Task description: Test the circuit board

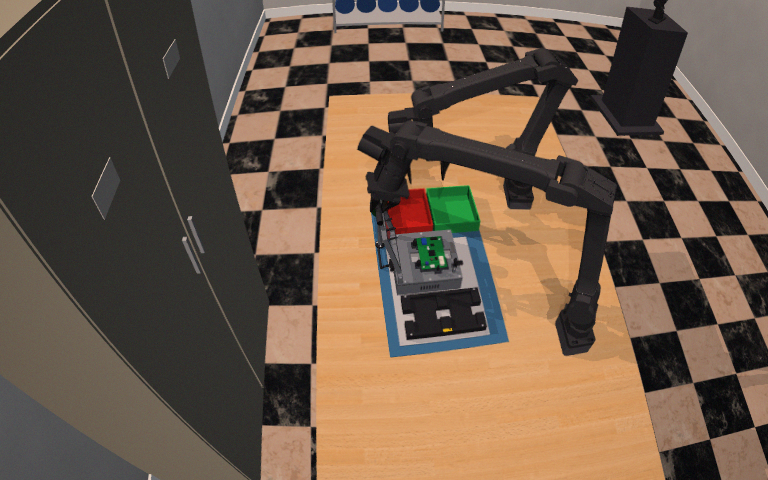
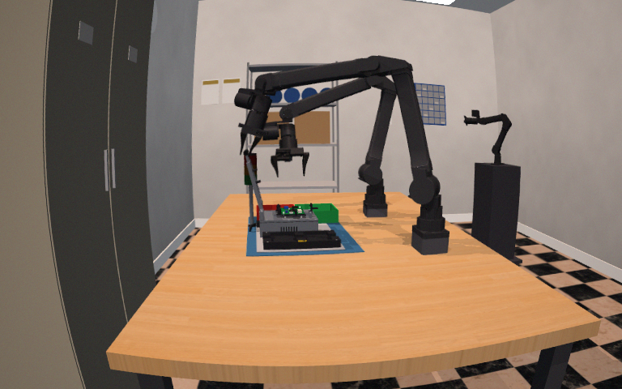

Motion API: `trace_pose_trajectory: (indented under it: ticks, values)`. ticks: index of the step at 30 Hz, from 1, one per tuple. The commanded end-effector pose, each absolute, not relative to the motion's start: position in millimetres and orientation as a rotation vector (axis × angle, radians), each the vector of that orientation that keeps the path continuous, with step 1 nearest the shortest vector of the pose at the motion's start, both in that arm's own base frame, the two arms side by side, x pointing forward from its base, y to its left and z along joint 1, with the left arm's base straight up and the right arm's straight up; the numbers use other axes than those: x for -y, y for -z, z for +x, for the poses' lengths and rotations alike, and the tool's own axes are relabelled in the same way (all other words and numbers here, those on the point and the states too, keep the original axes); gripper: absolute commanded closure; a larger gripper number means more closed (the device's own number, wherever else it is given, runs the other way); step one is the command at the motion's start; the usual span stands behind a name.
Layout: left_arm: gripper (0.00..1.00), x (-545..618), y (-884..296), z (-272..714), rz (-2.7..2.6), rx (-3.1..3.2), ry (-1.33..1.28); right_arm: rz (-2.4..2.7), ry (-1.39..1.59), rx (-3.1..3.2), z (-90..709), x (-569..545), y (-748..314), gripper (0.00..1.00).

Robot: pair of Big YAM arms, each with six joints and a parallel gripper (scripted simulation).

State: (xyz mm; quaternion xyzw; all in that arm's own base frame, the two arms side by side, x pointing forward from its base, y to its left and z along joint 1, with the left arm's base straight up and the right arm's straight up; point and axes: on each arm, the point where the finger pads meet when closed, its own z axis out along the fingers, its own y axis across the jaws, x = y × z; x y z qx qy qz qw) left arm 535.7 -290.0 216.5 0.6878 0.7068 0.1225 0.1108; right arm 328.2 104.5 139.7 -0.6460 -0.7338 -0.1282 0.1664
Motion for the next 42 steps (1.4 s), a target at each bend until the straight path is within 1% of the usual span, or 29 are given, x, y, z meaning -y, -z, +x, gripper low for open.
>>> trace_pose_trajectory:
  ticks: [1,2,4,5,12,15,16,17,18,42]
  values:
    - [0.74,294,-234,544,1.982,-2.046,-0.370,-1.862,0.409,2.096,343,-105,-157,0.00]
    - [0.79,294,-234,544,1.982,-2.046,-0.370,-1.862,0.409,2.096,343,-105,-157,0.00]
    - [0.79,294,-234,544,1.982,-2.046,-0.370,-1.862,0.409,2.096,343,-105,-157,0.00]
    - [0.80,296,-259,547,1.944,-2.016,-0.381,-1.862,0.409,2.096,343,-105,-157,0.00]
    - [0.90,292,-246,540,1.966,-2.034,-0.378,-1.862,0.409,2.096,343,-105,-157,0.00]
    - [0.91,292,-246,540,1.966,-2.034,-0.378,-1.862,0.409,2.096,343,-105,-157,0.00]
    - [1.00,292,-246,540,1.966,-2.034,-0.378,-1.862,0.409,2.096,343,-105,-157,0.00]
    - [0.91,295,-258,545,1.944,-2.017,-0.384,-1.862,0.409,2.096,343,-105,-157,0.00]
    - [0.91,291,-233,530,1.989,-2.039,-0.380,-1.862,0.409,2.096,343,-105,-157,0.00]
    - [0.91,294,-236,463,1.766,-1.814,-0.692,-1.862,0.409,2.096,343,-105,-157,0.00]
